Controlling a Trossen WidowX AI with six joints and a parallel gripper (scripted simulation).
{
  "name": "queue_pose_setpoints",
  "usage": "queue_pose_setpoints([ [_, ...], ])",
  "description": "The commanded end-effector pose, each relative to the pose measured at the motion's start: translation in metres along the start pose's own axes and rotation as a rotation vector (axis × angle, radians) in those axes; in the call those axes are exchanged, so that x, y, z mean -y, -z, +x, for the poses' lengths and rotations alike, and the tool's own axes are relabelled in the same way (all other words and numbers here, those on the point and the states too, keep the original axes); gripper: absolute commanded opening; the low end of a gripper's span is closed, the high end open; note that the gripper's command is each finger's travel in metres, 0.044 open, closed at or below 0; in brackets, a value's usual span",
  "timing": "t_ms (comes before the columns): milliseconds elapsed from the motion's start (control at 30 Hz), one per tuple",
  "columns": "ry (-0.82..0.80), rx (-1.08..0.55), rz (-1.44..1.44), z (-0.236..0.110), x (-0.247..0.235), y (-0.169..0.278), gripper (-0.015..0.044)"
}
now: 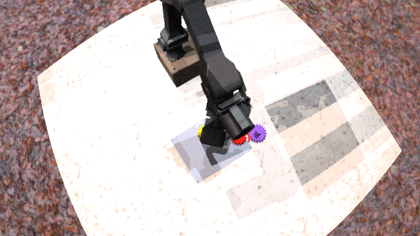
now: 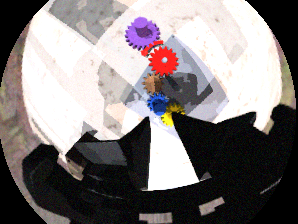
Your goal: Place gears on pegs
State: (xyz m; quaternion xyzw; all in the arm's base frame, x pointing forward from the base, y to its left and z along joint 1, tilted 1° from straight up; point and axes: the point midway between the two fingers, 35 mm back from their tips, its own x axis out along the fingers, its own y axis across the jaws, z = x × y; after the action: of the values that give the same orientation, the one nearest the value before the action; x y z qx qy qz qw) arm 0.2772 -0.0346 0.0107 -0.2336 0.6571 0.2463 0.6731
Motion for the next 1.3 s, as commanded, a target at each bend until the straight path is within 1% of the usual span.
queue_pose_setpoints([
  [0,0.012,0.01,0.032,-0.017,0.001,-0.001,0.014],
  [33,0.012,0.01,0.032,-0.017,0.001,-0.001,0.014],
  [67,0.012,0.011,0.016,-0.015,0.002,-0.002,0.0166],
  [167,0.012,0.011,0.016,-0.055,-0.001,0.001,0.0245],
  [200,0.012,0.011,0.016,-0.059,-0.002,0.002,0.0271],
  [400,0.012,0.011,0.016,-0.059,-0.002,0.002,0.0429],
  [433,0.012,0.011,0.016,-0.059,-0.002,0.002,0.044],
  [1267,0.012,0.011,0.016,-0.059,-0.002,0.002,0.044],
])
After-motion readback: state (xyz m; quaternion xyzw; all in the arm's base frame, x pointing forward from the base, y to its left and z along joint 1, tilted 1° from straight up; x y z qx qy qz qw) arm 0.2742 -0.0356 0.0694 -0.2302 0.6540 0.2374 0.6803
